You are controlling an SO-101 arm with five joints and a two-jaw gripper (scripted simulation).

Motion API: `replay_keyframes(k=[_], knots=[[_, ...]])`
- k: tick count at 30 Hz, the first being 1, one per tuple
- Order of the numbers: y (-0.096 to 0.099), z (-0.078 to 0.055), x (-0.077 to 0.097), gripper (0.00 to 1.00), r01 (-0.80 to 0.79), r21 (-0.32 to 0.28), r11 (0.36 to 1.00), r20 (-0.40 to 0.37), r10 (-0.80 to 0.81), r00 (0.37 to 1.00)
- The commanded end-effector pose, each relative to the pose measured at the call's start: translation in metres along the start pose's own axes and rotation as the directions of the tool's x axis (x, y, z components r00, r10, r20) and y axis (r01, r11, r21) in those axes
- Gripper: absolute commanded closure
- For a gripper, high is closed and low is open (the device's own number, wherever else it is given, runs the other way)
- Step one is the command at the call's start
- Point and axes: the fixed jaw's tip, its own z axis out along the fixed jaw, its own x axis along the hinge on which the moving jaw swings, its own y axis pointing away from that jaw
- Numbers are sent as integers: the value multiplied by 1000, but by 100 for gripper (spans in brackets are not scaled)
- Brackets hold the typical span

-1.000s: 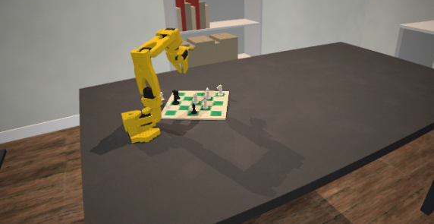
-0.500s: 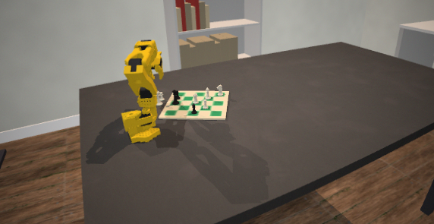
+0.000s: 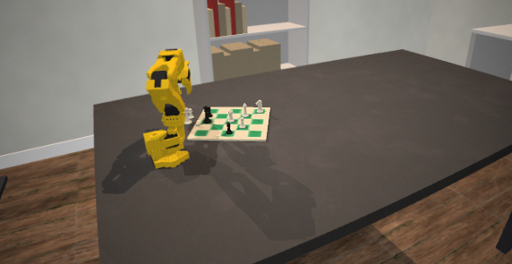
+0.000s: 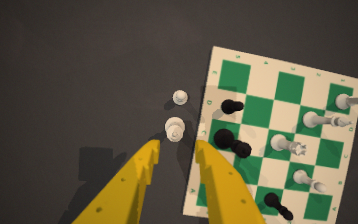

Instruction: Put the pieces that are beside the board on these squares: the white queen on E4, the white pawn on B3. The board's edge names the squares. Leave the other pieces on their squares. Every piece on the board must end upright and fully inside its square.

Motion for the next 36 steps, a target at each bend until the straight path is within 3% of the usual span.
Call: replay_keyframes(k=[1,18,36], knots=[[3,2,4,88,6,-9,1000,4,-6,1000],[3,6,6,88,8,-10,1000,4,-8,1000],[3,34,22,88,8,-10,1000,4,-8,1000]])
